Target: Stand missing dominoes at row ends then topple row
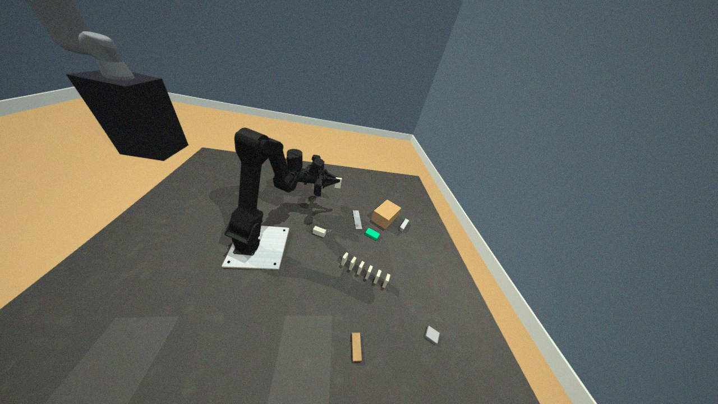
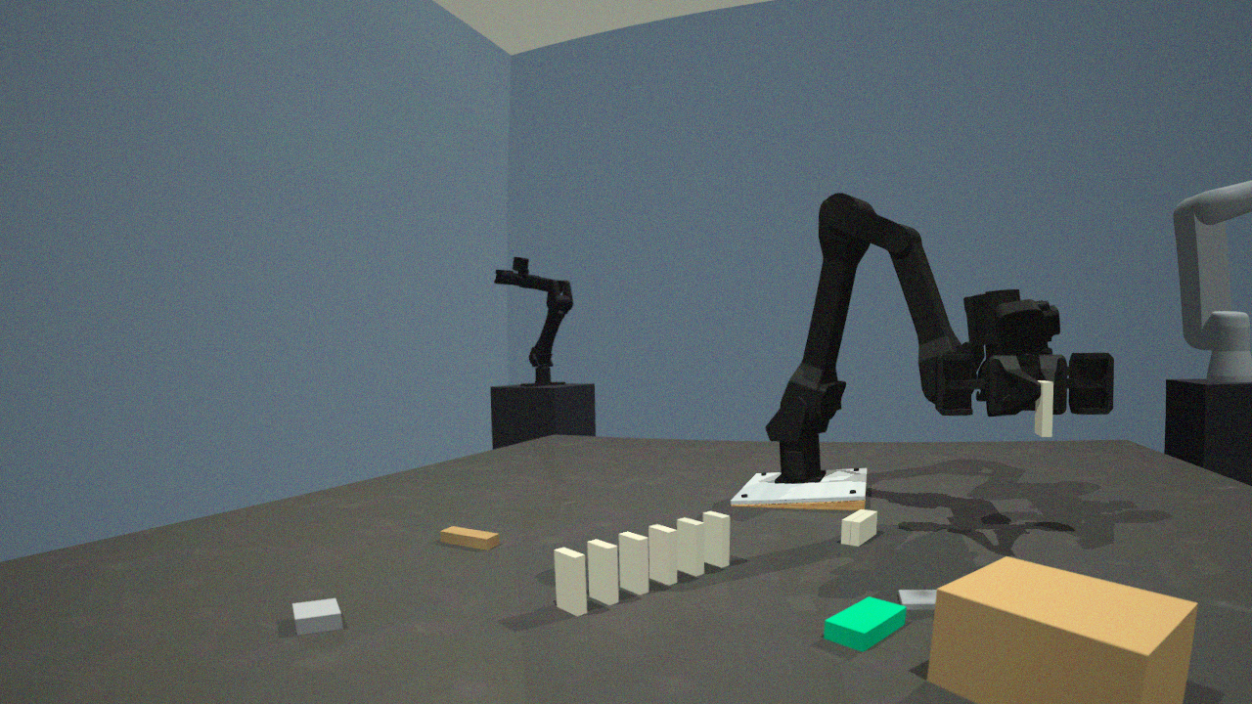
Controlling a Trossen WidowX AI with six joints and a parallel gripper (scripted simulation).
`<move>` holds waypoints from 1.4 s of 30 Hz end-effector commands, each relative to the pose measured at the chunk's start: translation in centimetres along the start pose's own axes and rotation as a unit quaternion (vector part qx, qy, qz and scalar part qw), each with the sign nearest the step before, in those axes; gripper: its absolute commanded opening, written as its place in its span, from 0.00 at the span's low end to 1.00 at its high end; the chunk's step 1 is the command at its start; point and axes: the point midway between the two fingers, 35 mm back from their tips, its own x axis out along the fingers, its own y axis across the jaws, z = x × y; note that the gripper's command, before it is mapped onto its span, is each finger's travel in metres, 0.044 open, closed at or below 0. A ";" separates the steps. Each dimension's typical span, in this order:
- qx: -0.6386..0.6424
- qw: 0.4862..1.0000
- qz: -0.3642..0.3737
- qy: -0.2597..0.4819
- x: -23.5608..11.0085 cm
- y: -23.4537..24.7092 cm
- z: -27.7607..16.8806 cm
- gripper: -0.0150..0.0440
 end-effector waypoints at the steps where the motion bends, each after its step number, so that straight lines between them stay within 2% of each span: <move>1: 0.003 1.000 -0.006 -0.004 -0.4 -0.5 0.2 0.30; 17: 0.003 1.000 -0.006 -0.003 -0.3 -0.5 -0.1 0.30; 42: 0.004 0.999 -0.010 0.030 0.3 -0.3 -9.4 0.30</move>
